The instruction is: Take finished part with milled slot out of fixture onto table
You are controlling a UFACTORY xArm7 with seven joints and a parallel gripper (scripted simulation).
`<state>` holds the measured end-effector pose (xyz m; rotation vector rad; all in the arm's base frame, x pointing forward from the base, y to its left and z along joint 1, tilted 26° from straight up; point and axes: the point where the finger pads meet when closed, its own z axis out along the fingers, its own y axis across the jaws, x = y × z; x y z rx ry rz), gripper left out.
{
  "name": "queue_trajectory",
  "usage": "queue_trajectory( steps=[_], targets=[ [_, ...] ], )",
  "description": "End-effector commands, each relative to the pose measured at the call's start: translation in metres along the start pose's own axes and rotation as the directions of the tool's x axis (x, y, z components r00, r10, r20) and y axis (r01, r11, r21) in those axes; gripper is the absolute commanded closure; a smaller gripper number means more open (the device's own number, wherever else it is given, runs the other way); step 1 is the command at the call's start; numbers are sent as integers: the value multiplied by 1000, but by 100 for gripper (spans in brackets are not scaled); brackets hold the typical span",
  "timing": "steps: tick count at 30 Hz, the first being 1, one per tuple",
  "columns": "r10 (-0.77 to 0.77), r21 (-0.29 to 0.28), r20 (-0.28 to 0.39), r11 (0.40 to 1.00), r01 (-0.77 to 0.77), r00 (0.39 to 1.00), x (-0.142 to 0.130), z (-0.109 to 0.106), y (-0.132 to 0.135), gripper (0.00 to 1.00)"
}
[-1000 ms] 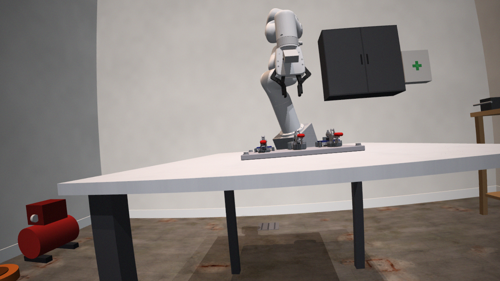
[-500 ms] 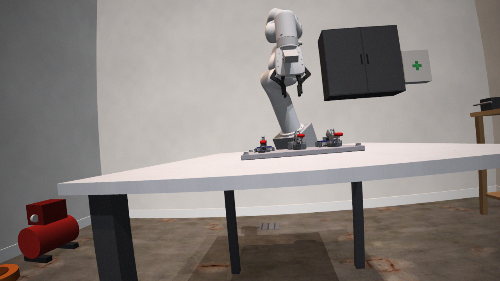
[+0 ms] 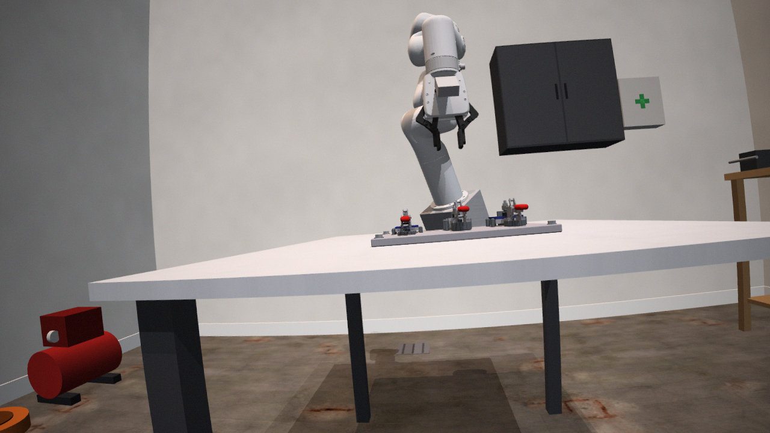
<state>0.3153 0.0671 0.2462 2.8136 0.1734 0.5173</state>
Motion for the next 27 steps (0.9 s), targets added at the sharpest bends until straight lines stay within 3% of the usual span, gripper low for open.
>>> queue_trajectory(
  steps=[1,14,20,27],
  targets=[
    [0,0,-3,1000,0,1000,1,-1,0,53],
    [0,0,-3,1000,0,1000,1,1,0,53],
    [0,0,-3,1000,0,1000,1,12,0,53],
    [0,0,-3,1000,0,1000,1,43,0,53]
  ],
)
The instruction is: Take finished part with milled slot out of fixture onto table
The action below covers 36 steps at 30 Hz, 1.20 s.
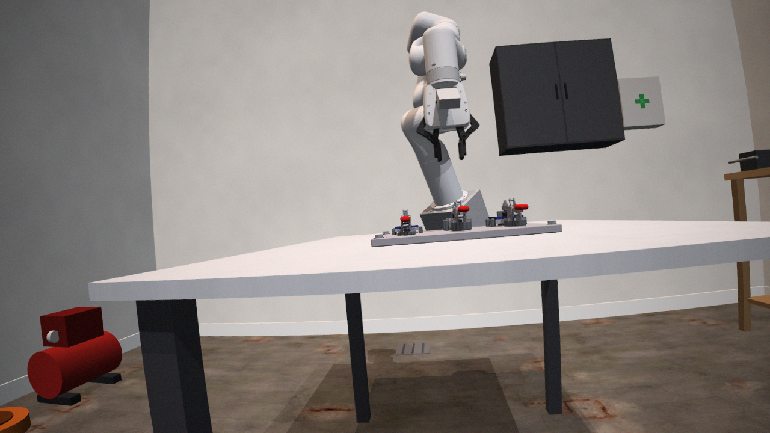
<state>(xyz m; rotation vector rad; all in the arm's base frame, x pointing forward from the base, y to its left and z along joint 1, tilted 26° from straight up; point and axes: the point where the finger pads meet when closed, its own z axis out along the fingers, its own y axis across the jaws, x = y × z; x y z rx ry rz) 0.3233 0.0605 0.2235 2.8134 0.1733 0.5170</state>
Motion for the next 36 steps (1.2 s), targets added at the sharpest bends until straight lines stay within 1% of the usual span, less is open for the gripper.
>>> queue_trajectory(
  steps=[1,6,14,18,21,25,27,36],
  targets=[
    [0,1,-4,1000,0,1000,2,22,-1,53],
    [0,1,-4,1000,0,1000,3,33,-1,53],
    [0,1,-4,1000,0,1000,3,34,-1,53],
    [0,1,-4,1000,0,1000,10,34,-1,53],
    [0,1,-4,1000,0,1000,21,34,-1,53],
    [0,1,-4,1000,0,1000,44,34,-1,53],
    [0,1,-4,1000,0,1000,44,34,-1,53],
    [0,1,-4,1000,0,1000,103,34,-1,53]
  ],
)
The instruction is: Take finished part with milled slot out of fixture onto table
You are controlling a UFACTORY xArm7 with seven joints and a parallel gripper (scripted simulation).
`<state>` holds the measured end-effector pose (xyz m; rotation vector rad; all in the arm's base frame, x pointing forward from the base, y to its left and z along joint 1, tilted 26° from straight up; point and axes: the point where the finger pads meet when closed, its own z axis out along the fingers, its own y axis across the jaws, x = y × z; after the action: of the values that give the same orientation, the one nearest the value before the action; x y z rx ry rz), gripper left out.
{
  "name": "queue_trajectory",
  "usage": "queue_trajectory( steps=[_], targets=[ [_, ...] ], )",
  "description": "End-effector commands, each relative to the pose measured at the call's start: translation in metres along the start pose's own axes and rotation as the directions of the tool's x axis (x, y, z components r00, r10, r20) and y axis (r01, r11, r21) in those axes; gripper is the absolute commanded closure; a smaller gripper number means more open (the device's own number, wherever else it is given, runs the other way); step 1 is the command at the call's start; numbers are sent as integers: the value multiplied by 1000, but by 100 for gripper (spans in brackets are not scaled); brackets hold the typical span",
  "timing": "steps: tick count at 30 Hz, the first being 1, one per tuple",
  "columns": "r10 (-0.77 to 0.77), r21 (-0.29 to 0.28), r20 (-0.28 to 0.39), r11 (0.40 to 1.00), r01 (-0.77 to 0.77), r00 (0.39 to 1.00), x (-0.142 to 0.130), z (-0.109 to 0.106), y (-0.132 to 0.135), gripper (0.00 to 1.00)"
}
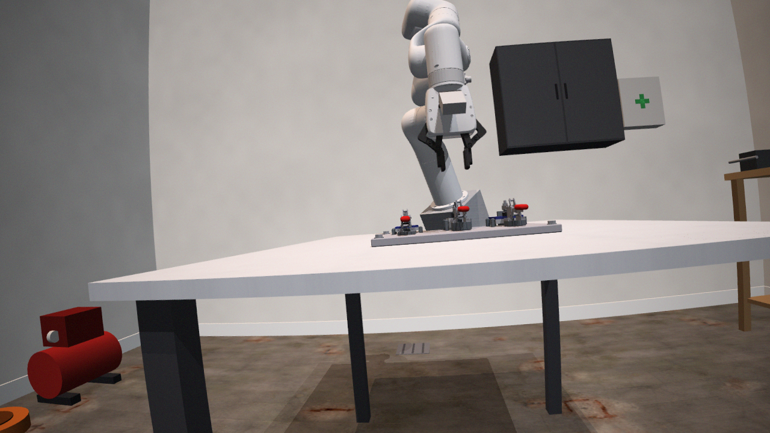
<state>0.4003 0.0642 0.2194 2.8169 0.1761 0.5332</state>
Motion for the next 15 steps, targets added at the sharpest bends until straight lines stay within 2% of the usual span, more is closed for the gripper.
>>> queue_trajectory(
  steps=[1,6,15],
  targets=[
    [-1,-5,7,1000,1,1000,37,3,-1,53],
    [-1,-5,7,1000,1,1000,55,3,-1,53],
    [-1,-5,7,1000,1,1000,61,3,-1,53]
  ],
)
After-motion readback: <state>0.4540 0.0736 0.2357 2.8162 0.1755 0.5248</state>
